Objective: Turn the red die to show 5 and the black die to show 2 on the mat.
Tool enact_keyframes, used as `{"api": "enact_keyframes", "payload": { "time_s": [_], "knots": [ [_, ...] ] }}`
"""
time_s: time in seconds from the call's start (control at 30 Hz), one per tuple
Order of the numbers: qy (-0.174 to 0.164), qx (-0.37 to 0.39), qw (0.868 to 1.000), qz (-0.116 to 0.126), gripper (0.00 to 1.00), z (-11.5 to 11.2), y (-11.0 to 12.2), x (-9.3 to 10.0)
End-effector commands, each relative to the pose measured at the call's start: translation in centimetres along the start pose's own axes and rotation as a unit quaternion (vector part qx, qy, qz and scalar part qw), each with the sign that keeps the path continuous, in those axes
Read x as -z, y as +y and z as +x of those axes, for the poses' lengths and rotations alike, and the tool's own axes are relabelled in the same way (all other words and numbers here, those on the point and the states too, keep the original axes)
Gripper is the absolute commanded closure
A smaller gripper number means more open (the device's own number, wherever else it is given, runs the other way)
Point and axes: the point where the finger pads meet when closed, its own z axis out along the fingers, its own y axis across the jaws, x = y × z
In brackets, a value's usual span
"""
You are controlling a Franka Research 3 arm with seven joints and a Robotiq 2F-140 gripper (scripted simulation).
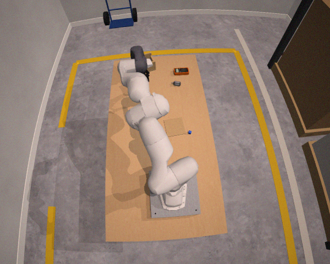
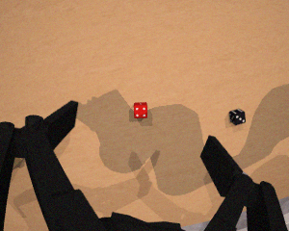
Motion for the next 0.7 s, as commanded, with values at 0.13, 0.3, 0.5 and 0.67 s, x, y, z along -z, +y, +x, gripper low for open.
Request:
{"api": "enact_keyframes", "payload": {
  "time_s": [0.13,0.3,0.5,0.67],
  "knots": [
    [0.002,-0.12,0.993,-0.002,0.0,-0.24,0.16,-0.13],
    [0.001,-0.162,0.987,-0.002,0.0,-0.26,0.12,-0.19],
    [0.001,-0.211,0.978,-0.001,0.0,-0.29,0.08,-0.25],
    [0.001,-0.252,0.968,-0.001,0.0,-0.32,0.04,-0.29]
  ]
}}
